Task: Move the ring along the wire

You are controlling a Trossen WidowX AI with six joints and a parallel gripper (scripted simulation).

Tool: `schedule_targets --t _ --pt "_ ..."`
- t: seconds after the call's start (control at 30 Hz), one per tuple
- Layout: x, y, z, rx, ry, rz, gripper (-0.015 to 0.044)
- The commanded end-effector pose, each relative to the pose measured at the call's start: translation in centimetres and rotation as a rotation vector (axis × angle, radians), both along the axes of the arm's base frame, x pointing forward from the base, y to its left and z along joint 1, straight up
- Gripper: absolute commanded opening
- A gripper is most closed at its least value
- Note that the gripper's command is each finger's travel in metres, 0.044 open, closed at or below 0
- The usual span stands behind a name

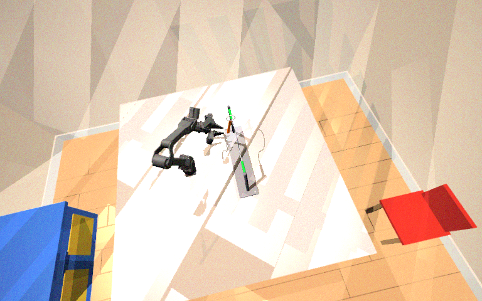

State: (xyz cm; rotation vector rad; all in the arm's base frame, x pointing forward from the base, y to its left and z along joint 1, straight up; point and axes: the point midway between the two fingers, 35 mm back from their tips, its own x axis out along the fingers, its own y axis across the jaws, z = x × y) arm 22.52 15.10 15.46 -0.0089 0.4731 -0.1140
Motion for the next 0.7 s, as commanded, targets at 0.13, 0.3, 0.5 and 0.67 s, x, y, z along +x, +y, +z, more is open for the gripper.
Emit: schedule_targets --t 0.13,0.3,0.5,0.67 --pt "-0.42 -0.02 0.39 0.003 -0.006 -0.004 0.0160" --pt "-0.42 -0.02 0.39 0.003 -0.006 -0.004 0.0160" --pt "-0.42 -0.02 0.39 0.003 -0.006 -0.004 0.0160" --pt "-1.06 0.15 0.57 0.002 0.001 -0.001 0.0212"
